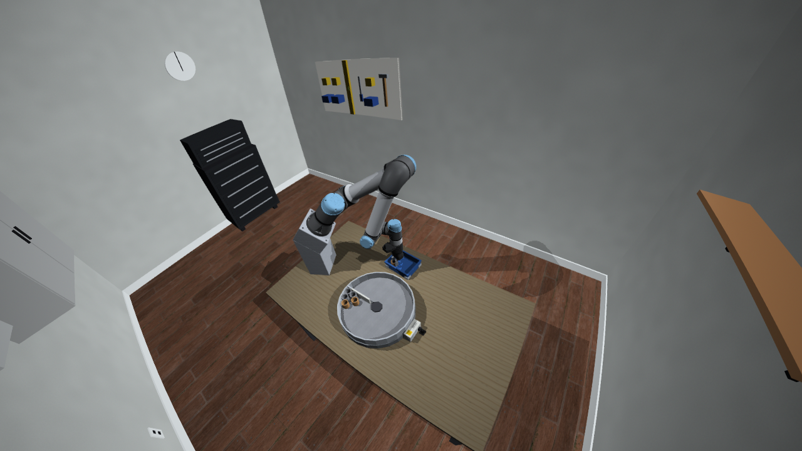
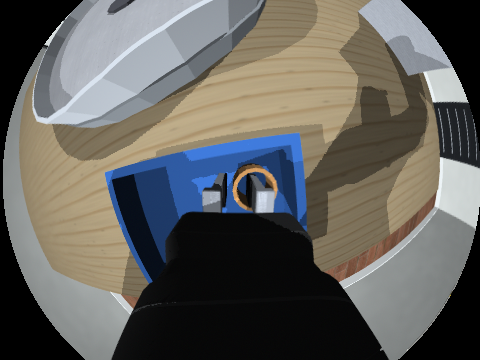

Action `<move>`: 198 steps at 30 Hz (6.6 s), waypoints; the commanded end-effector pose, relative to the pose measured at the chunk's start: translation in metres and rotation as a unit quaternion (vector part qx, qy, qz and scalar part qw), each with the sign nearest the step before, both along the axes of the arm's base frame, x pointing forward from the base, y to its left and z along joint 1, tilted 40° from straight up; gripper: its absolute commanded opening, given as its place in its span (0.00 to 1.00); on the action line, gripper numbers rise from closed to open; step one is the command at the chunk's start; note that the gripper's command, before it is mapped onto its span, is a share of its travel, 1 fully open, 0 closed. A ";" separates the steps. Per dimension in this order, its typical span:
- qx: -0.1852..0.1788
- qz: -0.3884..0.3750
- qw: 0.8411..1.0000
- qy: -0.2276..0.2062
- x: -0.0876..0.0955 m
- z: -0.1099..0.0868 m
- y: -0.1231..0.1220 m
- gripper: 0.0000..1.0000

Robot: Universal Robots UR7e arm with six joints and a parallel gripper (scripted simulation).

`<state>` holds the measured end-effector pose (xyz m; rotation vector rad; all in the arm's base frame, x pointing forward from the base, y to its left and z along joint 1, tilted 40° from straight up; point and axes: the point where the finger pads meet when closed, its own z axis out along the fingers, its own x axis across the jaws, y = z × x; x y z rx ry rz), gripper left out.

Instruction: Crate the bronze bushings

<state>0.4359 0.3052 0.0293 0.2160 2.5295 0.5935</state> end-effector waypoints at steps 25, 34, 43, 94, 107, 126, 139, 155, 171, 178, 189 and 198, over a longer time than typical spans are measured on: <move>0.000 0.000 1.000 -0.001 0.000 0.000 0.000 0.47; 0.000 0.000 1.000 -0.001 0.000 0.000 0.000 0.47; 0.000 0.000 1.000 -0.001 0.000 0.000 0.000 0.47; 0.000 0.000 1.000 -0.001 -0.007 0.009 -0.004 0.47; 0.000 0.000 1.000 -0.001 -0.010 0.013 -0.006 0.47; 0.000 0.000 1.000 -0.001 -0.014 0.018 -0.008 0.47; 0.000 0.000 1.000 -0.001 -0.018 0.022 -0.010 0.47; 0.000 0.000 1.000 -0.001 -0.048 0.066 -0.031 0.47; 0.000 0.000 1.000 -0.002 -0.079 0.111 -0.052 0.47; 0.000 0.000 1.000 -0.002 -0.079 0.111 -0.052 0.47; 0.001 0.000 1.000 -0.003 -0.079 0.112 -0.052 0.47; 0.001 0.000 1.000 -0.003 -0.079 0.112 -0.052 0.47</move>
